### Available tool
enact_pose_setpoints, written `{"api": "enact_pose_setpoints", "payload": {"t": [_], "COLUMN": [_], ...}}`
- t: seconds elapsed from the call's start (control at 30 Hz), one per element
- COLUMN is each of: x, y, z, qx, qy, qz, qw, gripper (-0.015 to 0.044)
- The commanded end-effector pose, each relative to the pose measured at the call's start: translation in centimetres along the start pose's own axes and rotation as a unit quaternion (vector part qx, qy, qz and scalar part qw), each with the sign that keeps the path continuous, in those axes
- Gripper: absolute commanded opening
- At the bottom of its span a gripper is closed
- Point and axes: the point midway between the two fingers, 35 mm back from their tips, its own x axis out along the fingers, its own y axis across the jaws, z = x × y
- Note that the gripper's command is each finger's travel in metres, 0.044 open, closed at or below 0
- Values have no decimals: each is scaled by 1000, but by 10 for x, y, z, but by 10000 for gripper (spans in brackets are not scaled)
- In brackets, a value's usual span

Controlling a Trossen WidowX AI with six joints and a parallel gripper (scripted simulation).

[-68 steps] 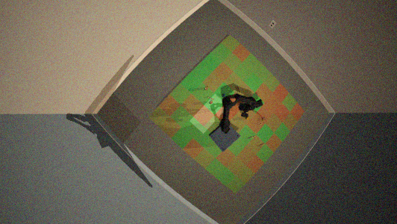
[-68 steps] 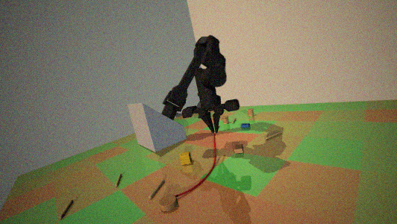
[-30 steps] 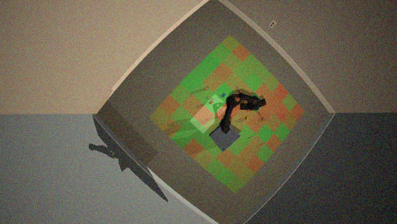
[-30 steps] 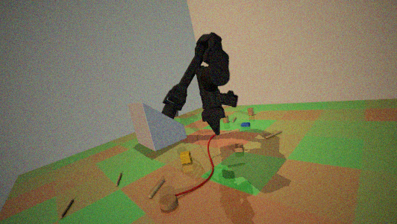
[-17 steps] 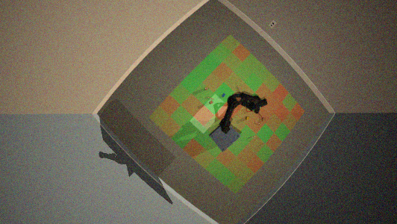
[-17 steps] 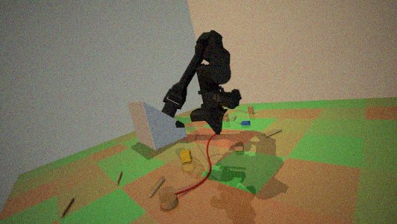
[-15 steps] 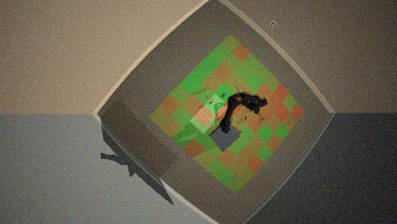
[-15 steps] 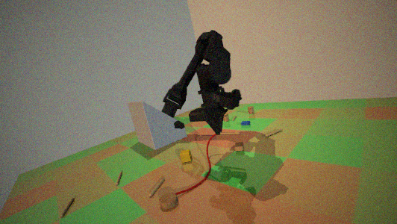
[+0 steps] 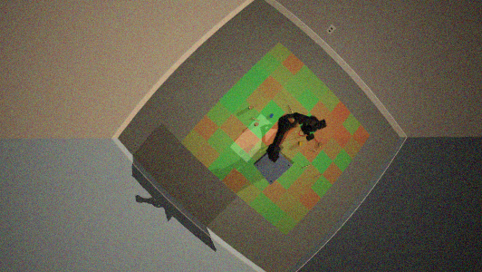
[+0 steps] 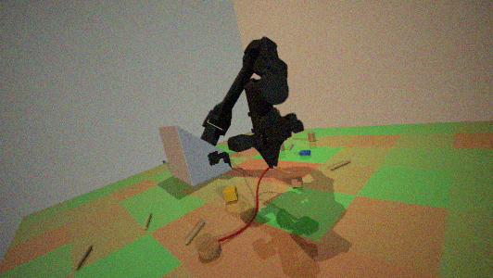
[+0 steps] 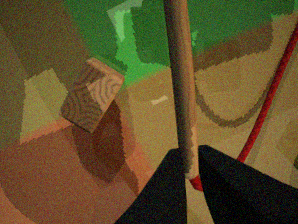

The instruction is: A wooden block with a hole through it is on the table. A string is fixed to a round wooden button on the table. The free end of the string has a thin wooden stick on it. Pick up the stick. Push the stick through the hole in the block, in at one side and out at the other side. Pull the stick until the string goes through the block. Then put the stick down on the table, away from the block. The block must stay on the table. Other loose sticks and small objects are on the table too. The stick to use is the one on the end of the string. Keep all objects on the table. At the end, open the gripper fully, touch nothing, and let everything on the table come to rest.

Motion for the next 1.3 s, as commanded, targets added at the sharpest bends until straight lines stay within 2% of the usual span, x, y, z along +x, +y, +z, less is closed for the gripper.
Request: {"api": "enact_pose_setpoints", "payload": {"t": [0.0, 0.3, 0.63, 0.93, 1.27], "x": [-1, -1, -1, -1, 0], "y": [-1, -4, -7, -10, -13], "z": [5, 12, 20, 27, 35], "qx": [82, 238, 404, 544, 682], "qy": [-1, -2, -2, -2, -2], "qz": [0, 1, 1, 2, 2], "qw": [997, 971, 915, 839, 731], "gripper": [0, 0, 0, 0, 0]}}
